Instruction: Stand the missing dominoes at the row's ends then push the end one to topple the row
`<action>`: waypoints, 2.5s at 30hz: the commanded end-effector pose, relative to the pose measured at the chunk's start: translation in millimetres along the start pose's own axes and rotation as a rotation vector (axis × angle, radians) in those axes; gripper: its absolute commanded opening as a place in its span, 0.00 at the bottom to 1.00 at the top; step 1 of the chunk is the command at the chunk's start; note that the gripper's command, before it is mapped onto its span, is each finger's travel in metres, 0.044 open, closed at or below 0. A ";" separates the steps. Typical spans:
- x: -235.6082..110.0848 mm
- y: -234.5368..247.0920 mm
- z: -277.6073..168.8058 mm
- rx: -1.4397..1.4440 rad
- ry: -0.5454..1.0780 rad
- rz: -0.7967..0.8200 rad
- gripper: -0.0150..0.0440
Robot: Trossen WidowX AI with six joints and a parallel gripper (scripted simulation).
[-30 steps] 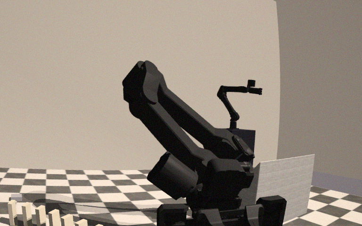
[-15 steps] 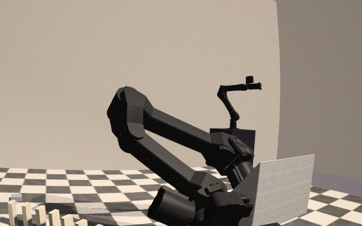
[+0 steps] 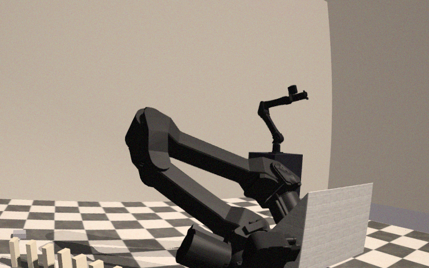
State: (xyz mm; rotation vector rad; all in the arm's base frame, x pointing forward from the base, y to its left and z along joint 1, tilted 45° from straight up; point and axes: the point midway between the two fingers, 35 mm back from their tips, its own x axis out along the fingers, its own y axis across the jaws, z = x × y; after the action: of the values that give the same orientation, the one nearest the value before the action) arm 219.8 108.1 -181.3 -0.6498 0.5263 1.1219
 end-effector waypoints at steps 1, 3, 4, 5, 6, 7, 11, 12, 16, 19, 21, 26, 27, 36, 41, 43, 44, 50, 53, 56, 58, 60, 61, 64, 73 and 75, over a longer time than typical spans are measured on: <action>0.1 -0.2 0.6 -0.006 -0.004 0.000 0.66; 0.1 -0.2 0.6 -0.006 -0.004 0.000 0.75; 0.1 -0.2 0.6 -0.006 -0.004 0.000 0.79; 0.1 -0.2 0.6 -0.006 -0.004 0.000 0.84; 0.1 -0.2 0.6 -0.006 -0.004 0.000 0.88; 0.1 -0.2 0.6 -0.006 -0.004 0.000 0.93; 0.1 -0.2 0.6 -0.006 -0.004 0.000 1.00; 0.2 -0.4 2.1 -0.006 -0.004 0.000 1.00; 0.5 -1.3 35.9 -0.003 0.000 0.000 1.00; 0.0 0.0 50.7 -0.001 -0.003 -0.001 1.00; 1.1 -2.8 51.5 -0.005 -0.004 -0.006 1.00; 31.9 -21.7 52.0 0.008 0.071 0.007 1.00; 38.9 -20.8 50.5 0.022 0.099 0.022 1.00; 90.7 -8.3 35.3 0.105 0.494 0.146 1.00; 93.9 3.1 30.1 0.171 0.828 0.173 1.00; 88.9 5.8 33.5 0.173 0.963 0.166 1.00; 85.4 6.5 36.6 0.169 1.029 0.157 1.00; 74.6 3.3 57.4 0.127 1.225 0.085 1.00; 67.5 0.7 72.3 0.086 1.314 0.037 1.00; 54.3 0.1 83.9 0.049 1.409 0.008 1.00; 43.5 -0.1 91.2 0.022 1.475 -0.005 1.00; 32.4 0.0 96.6 -0.002 1.535 -0.008 1.00; 31.5 -0.1 97.6 -0.005 1.540 -0.010 1.00; 31.5 -0.1 97.6 -0.005 1.540 -0.010 1.00; 31.7 0.1 97.6 -0.005 1.540 -0.010 1.00; 31.7 0.1 97.6 -0.005 1.540 -0.010 1.00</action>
State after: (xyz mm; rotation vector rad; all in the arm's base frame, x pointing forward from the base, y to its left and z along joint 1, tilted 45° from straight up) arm 236.0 199.6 -137.2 -1.4584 1.7876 0.4295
